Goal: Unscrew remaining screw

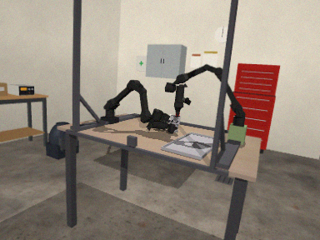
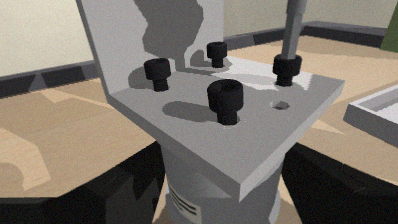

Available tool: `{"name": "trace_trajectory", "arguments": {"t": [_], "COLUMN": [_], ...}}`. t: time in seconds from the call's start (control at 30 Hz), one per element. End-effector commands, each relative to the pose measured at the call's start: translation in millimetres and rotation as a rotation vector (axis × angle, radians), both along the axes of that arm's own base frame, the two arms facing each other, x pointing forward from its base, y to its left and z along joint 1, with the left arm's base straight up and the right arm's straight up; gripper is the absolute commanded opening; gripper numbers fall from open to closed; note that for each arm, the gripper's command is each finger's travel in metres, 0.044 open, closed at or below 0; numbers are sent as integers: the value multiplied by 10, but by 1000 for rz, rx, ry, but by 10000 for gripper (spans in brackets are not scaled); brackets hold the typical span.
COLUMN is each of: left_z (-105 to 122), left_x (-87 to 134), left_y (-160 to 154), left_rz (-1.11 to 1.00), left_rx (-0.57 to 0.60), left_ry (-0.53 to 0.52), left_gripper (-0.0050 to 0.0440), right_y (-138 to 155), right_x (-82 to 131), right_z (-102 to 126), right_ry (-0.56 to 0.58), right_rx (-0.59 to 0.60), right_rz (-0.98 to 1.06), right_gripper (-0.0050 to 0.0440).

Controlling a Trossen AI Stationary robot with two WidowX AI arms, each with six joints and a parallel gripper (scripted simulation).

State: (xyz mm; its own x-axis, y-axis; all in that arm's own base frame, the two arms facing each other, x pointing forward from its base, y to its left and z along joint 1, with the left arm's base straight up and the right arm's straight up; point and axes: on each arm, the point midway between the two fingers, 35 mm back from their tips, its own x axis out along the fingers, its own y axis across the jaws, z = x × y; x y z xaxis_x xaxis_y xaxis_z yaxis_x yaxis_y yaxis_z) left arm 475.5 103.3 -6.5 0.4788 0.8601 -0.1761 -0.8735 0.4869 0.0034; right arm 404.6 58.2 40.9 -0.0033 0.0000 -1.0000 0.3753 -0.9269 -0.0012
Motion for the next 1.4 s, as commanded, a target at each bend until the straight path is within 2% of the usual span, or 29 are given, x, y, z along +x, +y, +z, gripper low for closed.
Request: {"name": "trace_trajectory", "arguments": {"t": [0.0, 0.03, 0.4, 0.57, 0.97, 1.13, 1.37], "left_z": [107, 107, 107, 107, 107, 107, 107], "left_x": [43, 43, 43, 43, 43, 43, 43], "left_y": [16, 16, 16, 16, 16, 16, 16], "left_rz": [3, 3, 3, 3, 3, 3, 3], "left_rx": [-1, -1, -1, -1, -1, -1, -1], "left_ry": [-28, -28, -28, -28, -28, -28, -28], "left_gripper": [245, 245, 245, 245, 245, 245, 245], "right_y": [14, 14, 16, 15, 18, 17, 18], "right_x": [60, 37, 37, 38, 47, 48, 56], "right_z": [119, 54, 60, 61, 64, 65, 66], "right_ry": [-41, -25, -27, -27, -29, -29, -30], "right_rx": [4, 0, 0, 0, -2, -2, -4], "right_rz": [0, 49, 529, 528, 1021, 1021, 1309], "right_gripper": [130, 130, 130, 130, 130, 130, 130]}}
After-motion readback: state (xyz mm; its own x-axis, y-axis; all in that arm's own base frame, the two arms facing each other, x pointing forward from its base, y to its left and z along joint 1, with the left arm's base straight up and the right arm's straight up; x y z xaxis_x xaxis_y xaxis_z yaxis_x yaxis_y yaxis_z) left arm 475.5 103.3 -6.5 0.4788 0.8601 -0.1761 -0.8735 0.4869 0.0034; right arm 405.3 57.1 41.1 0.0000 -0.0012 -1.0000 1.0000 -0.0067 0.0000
